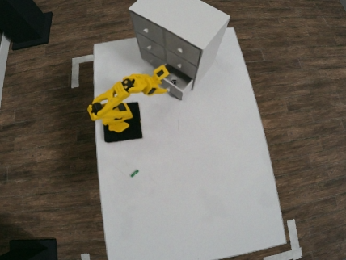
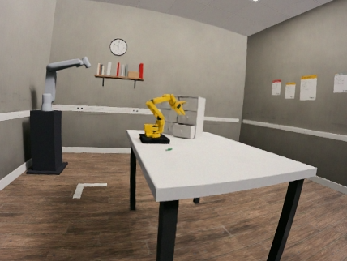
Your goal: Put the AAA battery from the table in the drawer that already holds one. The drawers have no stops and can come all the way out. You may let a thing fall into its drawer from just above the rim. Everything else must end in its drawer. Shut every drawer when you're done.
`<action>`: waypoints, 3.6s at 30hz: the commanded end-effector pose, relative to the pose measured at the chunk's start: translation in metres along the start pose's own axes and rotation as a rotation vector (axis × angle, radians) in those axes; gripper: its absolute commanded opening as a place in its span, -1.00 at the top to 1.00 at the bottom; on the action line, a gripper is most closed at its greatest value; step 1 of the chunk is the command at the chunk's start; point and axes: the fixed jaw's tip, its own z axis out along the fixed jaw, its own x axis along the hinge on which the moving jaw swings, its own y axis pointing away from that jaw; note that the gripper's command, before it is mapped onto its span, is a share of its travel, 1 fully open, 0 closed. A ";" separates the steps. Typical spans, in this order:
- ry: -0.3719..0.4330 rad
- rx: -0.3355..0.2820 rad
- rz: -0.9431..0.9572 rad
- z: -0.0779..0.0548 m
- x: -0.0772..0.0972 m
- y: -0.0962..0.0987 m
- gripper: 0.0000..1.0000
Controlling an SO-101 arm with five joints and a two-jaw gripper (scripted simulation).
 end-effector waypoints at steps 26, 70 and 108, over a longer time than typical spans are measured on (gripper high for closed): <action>-0.006 -0.010 0.002 0.001 -0.003 0.003 0.57; -0.006 -0.014 -0.001 0.001 -0.004 0.004 0.57; 0.125 -0.013 -0.004 -0.003 0.034 0.003 0.57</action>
